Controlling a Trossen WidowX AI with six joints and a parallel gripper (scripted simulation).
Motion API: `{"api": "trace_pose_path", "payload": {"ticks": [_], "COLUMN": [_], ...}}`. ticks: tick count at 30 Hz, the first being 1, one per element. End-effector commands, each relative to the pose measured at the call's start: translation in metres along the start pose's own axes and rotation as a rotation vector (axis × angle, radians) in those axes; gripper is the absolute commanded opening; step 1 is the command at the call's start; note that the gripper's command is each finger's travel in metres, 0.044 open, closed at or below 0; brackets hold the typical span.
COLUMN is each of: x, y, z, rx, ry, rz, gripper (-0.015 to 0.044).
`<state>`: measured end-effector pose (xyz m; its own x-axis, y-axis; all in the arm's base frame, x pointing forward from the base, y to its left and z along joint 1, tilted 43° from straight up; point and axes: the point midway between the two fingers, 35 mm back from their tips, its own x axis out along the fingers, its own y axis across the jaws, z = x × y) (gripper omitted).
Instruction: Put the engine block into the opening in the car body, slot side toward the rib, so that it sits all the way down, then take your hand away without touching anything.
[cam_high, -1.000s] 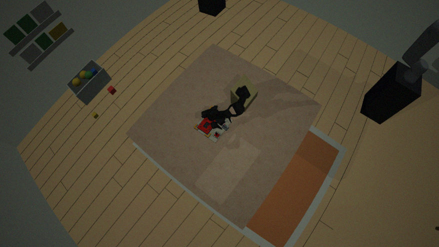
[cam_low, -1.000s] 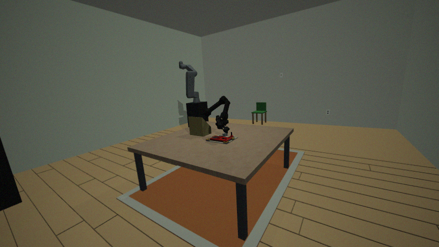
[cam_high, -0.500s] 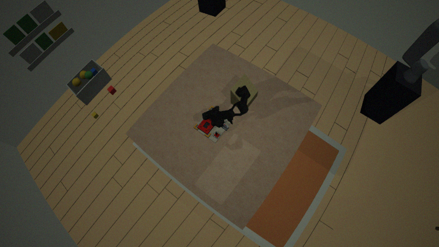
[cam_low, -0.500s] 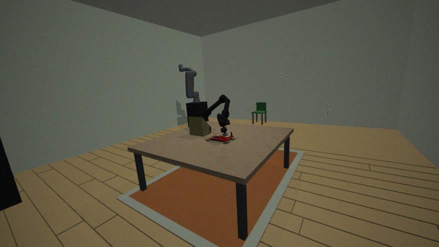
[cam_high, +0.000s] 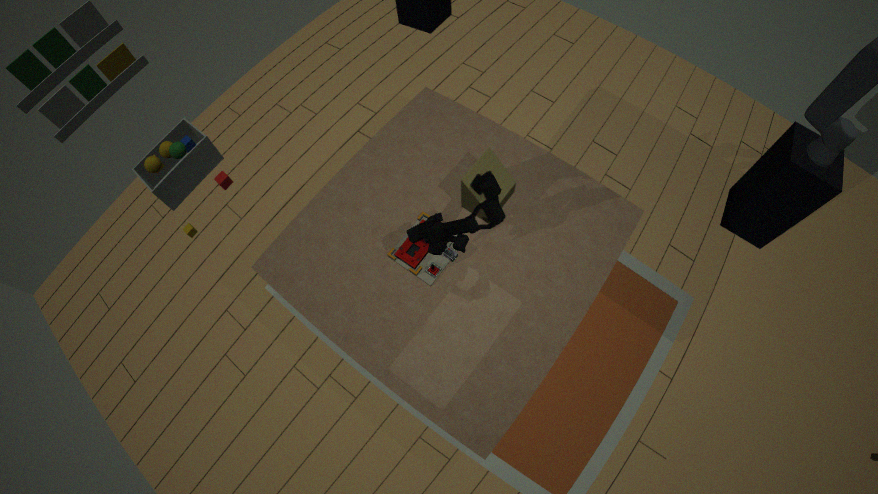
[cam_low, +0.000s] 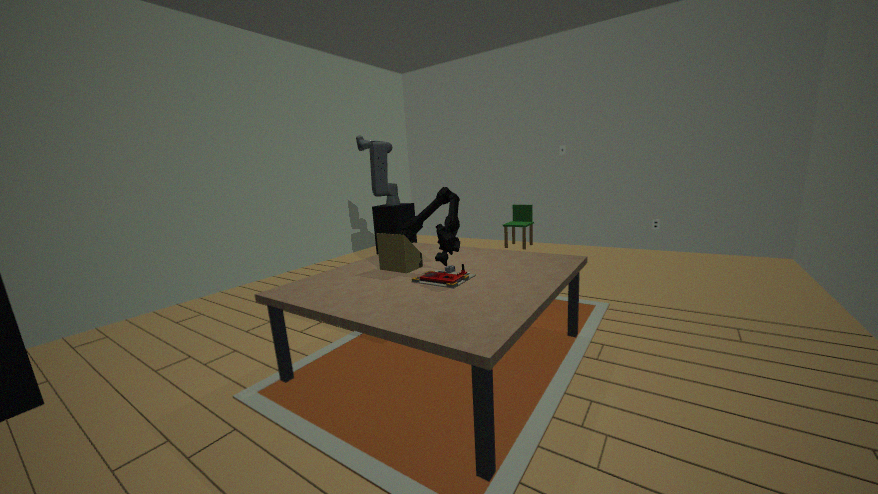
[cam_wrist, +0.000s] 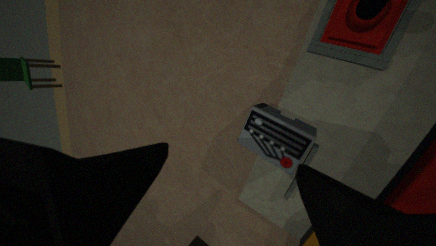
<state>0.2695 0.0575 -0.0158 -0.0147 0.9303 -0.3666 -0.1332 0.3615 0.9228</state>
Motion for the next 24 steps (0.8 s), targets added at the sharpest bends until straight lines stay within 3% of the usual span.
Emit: {"api": "trace_pose_path", "payload": {"ticks": [1,24], "x": [-0.001,-0.011], "y": [0.001,0.009], "z": [-0.001,0.001], "rx": [0.101,0.84], "ry": [0.008,-0.064], "rz": [-0.027,-0.211], "gripper": [0.044,0.044]}}
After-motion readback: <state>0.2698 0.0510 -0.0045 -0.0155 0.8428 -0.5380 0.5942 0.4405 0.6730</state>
